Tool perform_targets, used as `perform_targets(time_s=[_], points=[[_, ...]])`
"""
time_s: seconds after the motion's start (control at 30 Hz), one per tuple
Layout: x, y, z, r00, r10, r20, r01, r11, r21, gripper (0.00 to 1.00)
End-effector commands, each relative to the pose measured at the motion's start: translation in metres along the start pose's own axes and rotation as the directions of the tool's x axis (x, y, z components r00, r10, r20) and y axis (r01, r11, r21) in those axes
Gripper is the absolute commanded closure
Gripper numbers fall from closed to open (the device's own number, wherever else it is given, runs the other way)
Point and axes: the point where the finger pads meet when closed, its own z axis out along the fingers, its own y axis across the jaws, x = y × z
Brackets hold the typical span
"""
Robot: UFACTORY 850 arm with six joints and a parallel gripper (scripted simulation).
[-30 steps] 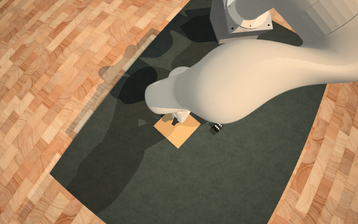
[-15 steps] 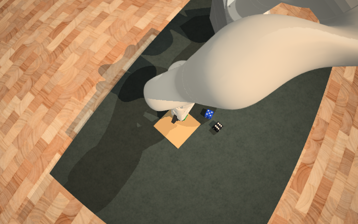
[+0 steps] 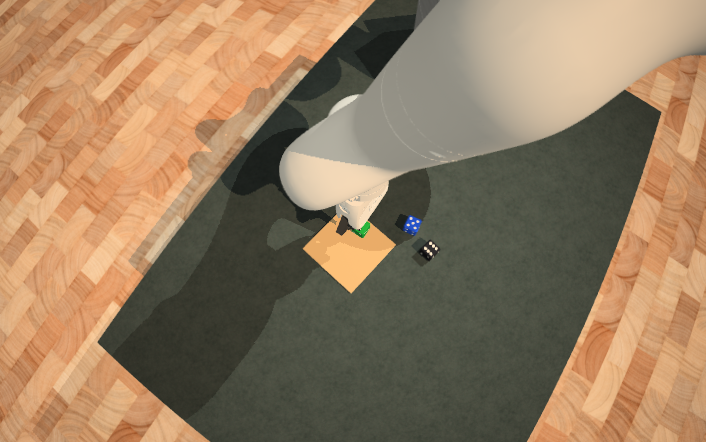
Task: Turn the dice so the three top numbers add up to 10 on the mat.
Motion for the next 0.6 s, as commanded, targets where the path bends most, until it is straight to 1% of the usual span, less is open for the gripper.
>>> perform_targets(time_s=[0.0,0.07,0.1,0.57], points=[[0.0,-0.0009,-0.0042,1.0,0.0,0.0,0.0,1.0,0.0,0.53],[0.0,-0.0009,-0.0044,1.0,0.0,0.0,0.0,1.0,0.0,0.53],[0.0,-0.0009,-0.0044,1.0,0.0,0.0,0.0,1.0,0.0,0.0],[0.0,-0.0009,-0.0044,1.0,0.0,0.0,0.0,1.0,0.0,0.0]])
